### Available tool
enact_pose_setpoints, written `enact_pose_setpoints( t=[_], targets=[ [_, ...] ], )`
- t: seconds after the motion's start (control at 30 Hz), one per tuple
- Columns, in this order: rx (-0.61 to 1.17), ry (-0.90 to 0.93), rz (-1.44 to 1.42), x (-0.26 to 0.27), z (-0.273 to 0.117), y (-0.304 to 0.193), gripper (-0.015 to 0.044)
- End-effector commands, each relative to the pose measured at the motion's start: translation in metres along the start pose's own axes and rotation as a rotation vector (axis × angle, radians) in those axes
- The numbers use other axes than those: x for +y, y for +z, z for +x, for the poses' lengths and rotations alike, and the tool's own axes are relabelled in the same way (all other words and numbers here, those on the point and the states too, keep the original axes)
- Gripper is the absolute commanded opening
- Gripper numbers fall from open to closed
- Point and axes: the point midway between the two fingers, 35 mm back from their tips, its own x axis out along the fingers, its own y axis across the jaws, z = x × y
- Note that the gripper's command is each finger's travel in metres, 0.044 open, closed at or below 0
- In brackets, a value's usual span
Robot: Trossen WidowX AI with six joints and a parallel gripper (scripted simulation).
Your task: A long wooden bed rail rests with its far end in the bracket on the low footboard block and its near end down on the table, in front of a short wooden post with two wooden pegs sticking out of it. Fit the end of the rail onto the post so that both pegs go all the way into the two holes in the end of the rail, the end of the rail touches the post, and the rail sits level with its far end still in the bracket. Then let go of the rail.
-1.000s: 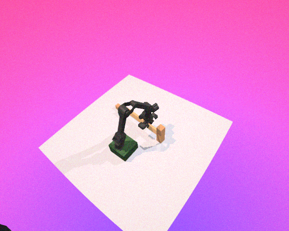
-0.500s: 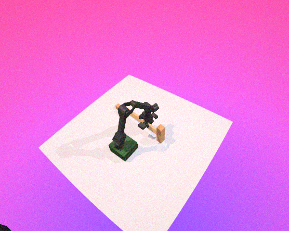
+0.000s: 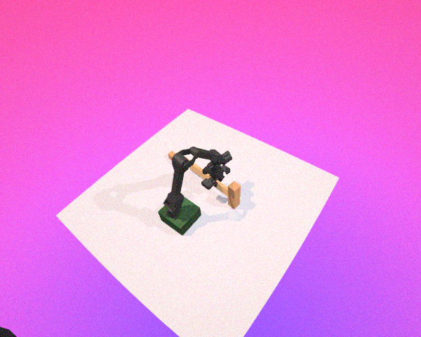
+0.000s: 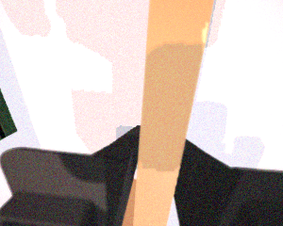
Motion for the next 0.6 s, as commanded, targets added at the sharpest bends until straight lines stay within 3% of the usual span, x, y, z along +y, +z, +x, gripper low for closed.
enact_pose_setpoints(
  t=[0.0,0.57],
  targets=[
    [0.003,-0.005,0.000,-0.0008,0.0001,-0.0031,0.0000],
    [0.003,-0.005,0.000,-0.0003,0.0011,-0.0054,0.0000]
  ],
)
